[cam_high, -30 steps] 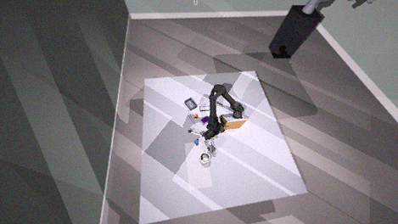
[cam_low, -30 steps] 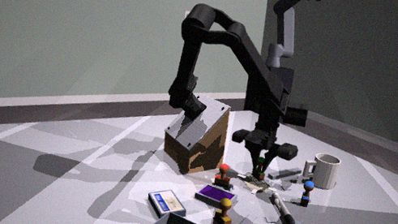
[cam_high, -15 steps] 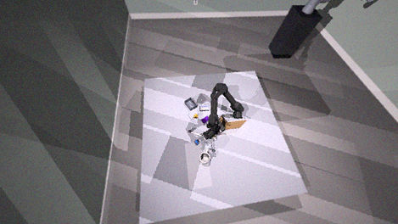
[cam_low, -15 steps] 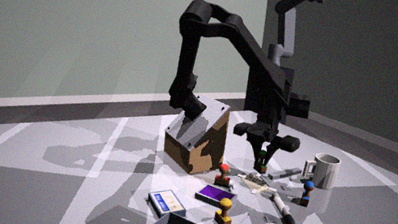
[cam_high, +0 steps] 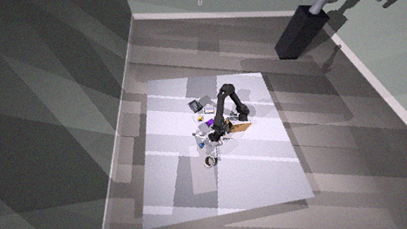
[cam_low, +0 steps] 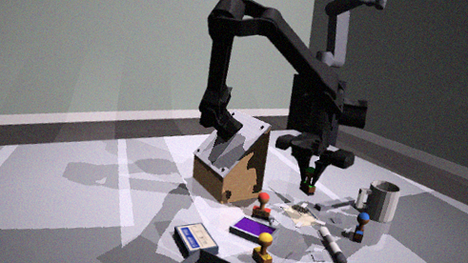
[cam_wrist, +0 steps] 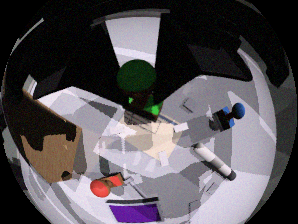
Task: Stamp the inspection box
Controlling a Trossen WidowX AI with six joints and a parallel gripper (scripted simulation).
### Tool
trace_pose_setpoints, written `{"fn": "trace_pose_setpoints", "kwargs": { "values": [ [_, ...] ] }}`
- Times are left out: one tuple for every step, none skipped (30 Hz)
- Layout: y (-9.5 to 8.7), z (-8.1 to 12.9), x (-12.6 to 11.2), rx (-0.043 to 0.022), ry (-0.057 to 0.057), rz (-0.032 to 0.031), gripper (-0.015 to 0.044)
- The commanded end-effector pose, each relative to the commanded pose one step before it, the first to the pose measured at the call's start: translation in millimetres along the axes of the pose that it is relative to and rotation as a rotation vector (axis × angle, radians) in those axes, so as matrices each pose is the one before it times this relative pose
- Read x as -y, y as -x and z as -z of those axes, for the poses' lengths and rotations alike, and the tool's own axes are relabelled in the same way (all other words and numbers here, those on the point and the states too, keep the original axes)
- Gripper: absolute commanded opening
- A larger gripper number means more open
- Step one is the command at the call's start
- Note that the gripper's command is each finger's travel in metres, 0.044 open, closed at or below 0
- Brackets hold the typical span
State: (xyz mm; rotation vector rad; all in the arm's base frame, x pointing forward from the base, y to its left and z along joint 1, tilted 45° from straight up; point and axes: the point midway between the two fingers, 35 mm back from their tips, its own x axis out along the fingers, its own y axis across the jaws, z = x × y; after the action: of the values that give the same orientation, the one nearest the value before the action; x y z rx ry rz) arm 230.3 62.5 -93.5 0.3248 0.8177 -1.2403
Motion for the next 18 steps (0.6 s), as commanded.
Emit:
{"fn": "trace_pose_setpoints", "kwargs": {
  "values": [
    [8.57, -0.07, -0.99, -0.00455, -0.0068, -0.00320, 0.0000],
    [1.66, -0.06, 0.15, 0.00013, 0.0000, 0.00009, 0.0000],
    [1.37, -0.05, 0.13, 0.00012, 0.0000, 0.00008, 0.0000],
    [0.82, -0.03, 0.08, 0.00007, 0.0000, 0.00005, 0.0000],
    [0.27, -0.01, 0.03, 0.00003, 0.0000, 0.00002, 0.0000],
    [0.09, -0.70, -0.88, -0.00037, 0.0001, -0.00018, 0.0000],
    [0.26, -2.14, -2.63, -0.00105, 0.0002, -0.00052, 0.0000],
    [0.40, -3.70, -4.33, -0.00160, 0.0002, -0.00085, 0.0000],
    [0.43, -4.73, -5.21, -0.00169, 0.0002, -0.00098, 0.0000],
    [0.36, -4.97, -5.11, -0.00140, 0.0001, -0.00091, 0.0000],
    [0.29, -5.19, -4.99, -0.00111, 0.0000, -0.00083, 0.0000],
    [0.22, -5.41, -4.87, -0.00082, -0.0001, -0.00074, 0.0000],
    [0.15, -5.63, -4.74, -0.00054, -0.0002, -0.00064, 0.0000],
    [0.08, -5.84, -4.60, -0.00026, -0.0003, -0.00053, 0.0000],
    [0.01, -6.04, -4.46, 0.00002, -0.0003, -0.00041, 0.0000],
    [-0.06, -6.24, -4.31, 0.00029, -0.0004, -0.00028, 0.0000],
    [-0.13, -6.45, -4.15, 0.00055, -0.0005, -0.00014, 0.0000],
    [-0.21, -6.64, -3.99, 0.00081, -0.0005, 0.00001, 0.0000]
  ]
}}
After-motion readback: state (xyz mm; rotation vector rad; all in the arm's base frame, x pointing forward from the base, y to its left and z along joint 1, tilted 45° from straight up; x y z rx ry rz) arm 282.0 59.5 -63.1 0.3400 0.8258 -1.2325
